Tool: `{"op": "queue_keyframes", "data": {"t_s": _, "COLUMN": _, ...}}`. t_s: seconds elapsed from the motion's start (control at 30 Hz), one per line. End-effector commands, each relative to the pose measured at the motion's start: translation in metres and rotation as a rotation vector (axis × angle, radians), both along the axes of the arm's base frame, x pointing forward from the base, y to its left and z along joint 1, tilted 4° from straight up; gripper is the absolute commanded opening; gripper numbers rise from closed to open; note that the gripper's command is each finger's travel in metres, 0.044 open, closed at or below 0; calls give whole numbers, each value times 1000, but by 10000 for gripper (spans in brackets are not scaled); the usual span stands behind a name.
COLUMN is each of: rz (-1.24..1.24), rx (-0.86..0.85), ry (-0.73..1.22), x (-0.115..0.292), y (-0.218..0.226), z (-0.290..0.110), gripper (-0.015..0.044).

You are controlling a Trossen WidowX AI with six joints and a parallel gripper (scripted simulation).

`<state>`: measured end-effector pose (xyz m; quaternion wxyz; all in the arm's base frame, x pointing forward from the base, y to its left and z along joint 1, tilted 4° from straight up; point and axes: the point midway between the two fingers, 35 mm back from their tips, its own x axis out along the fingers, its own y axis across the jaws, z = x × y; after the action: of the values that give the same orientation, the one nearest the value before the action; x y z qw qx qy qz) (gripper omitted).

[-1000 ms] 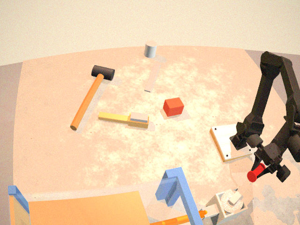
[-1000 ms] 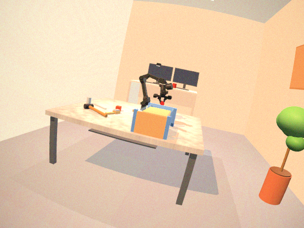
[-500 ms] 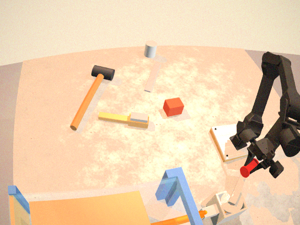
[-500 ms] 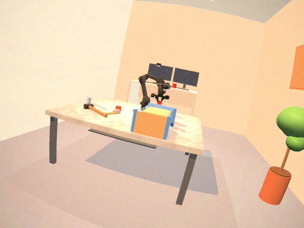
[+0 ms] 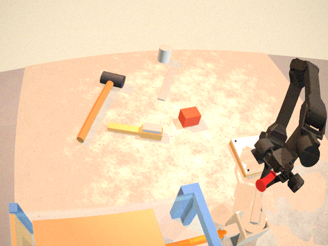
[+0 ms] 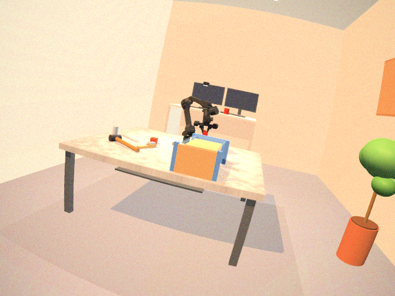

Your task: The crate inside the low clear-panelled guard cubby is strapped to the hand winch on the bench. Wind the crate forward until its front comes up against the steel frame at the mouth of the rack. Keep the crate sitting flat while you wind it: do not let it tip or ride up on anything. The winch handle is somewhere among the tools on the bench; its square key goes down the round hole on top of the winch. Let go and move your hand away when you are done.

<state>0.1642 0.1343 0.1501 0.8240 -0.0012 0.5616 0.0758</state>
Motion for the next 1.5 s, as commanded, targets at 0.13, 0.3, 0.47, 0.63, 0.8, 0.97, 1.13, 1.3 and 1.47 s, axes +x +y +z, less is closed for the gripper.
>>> {"op": "queue_keyframes", "data": {"t_s": 0.13, "rz": -21, "rx": -20, "ry": -16, "x": 16, "y": -11, "z": -6, "gripper": 0}}
{"op": "queue_keyframes", "data": {"t_s": 0.3, "rz": -21, "rx": -21, "ry": -16, "x": 24, "y": -14, "z": -6, "gripper": 0}}
{"op": "queue_keyframes", "data": {"t_s": 0.47, "rz": -21, "rx": -21, "ry": -17, "x": 30, "y": -17, "z": -7, "gripper": 0}}
{"op": "queue_keyframes", "data": {"t_s": 0.63, "rz": -21, "rx": -21, "ry": -18, "x": 38, "y": -20, "z": -7, "gripper": 0}}
{"op": "queue_keyframes", "data": {"t_s": 0.8, "rz": -21, "rx": -22, "ry": -18, "x": 46, "y": -22, "z": -8, "gripper": 0}}
{"op": "queue_keyframes", "data": {"t_s": 0.97, "rz": -21, "rx": -22, "ry": -19, "x": 54, "y": -23, "z": -8, "gripper": 0}}
{"op": "queue_keyframes", "data": {"t_s": 1.13, "rz": -21, "rx": -22, "ry": -20, "x": 62, "y": -24, "z": -8, "gripper": 0}}
{"op": "queue_keyframes", "data": {"t_s": 1.3, "rz": -21, "rx": -22, "ry": -20, "x": 70, "y": -23, "z": -9, "gripper": 0}}
{"op": "queue_keyframes", "data": {"t_s": 1.47, "rz": -21, "rx": -22, "ry": -21, "x": 78, "y": -23, "z": -9, "gripper": 0}}
